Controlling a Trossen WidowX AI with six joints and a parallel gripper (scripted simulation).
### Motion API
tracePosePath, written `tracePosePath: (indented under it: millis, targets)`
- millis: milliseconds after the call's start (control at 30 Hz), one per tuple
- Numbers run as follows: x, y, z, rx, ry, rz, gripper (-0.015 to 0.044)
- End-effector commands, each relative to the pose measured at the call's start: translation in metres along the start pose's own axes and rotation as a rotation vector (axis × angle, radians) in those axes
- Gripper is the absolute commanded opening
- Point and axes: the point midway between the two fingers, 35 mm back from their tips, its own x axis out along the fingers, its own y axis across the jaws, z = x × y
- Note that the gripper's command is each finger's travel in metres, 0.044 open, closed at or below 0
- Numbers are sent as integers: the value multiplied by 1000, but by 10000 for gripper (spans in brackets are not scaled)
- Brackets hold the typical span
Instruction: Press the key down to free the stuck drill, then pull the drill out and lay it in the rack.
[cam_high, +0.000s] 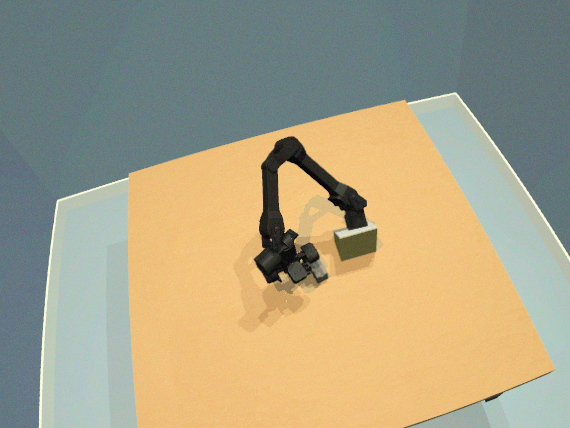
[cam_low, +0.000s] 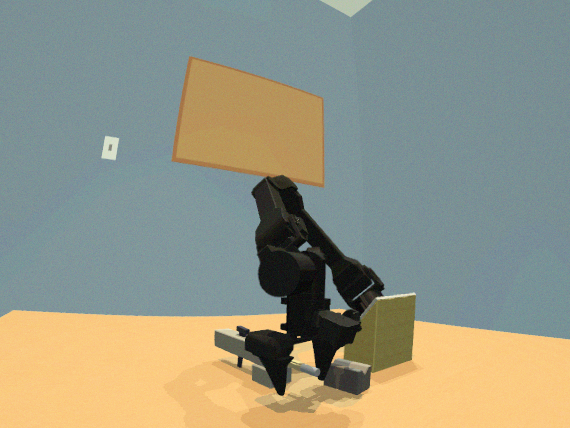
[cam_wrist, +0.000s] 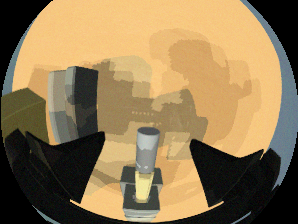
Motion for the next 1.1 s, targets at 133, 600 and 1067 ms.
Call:
tracePosePath:
  millis: [133, 600, 1067]
  targets:
    - [0, 0, -1, 0, 0, 0, 387]
    - [0, 0, -1, 0, 0, 0, 40]
    - [-2, 3, 0, -7, 4, 2, 0]
